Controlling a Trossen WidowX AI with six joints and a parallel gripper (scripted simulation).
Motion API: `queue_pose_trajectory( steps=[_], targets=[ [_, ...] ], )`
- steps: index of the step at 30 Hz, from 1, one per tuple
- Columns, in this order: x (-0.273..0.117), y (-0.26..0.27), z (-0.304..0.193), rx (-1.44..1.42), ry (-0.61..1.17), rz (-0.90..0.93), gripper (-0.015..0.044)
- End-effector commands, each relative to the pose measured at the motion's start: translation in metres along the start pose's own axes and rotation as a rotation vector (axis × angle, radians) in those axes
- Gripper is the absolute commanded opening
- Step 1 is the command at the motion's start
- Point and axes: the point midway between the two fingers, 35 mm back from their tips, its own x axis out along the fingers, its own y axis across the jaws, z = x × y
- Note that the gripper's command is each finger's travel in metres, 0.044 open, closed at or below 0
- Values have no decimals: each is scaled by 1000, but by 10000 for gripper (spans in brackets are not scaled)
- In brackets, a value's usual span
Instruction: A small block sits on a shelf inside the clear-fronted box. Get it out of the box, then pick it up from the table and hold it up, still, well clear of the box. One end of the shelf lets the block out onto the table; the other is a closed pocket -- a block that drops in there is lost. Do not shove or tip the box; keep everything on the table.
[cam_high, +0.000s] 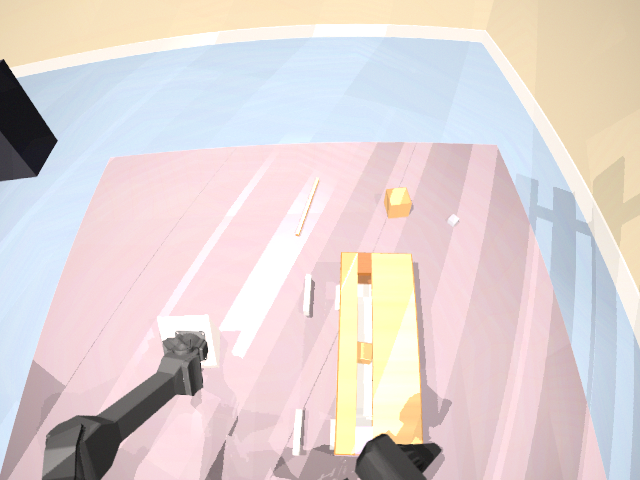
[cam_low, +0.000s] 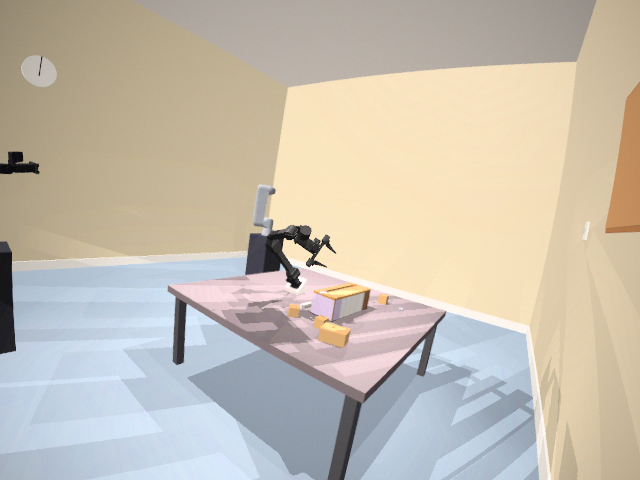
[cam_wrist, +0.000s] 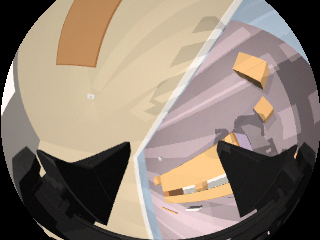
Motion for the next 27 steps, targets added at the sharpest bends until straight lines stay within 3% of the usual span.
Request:
queue_pose_trajectory(
  steps=[1,14,20,27],
  targets=[
    [52,-5,-53,265,194,-175,400],
    [107,-14,-160,622,306,-666,400],
    [117,-19,-205,703,212,-903,400],
    [119,-24,-250,732,-23,-1113,400]
  ],
)
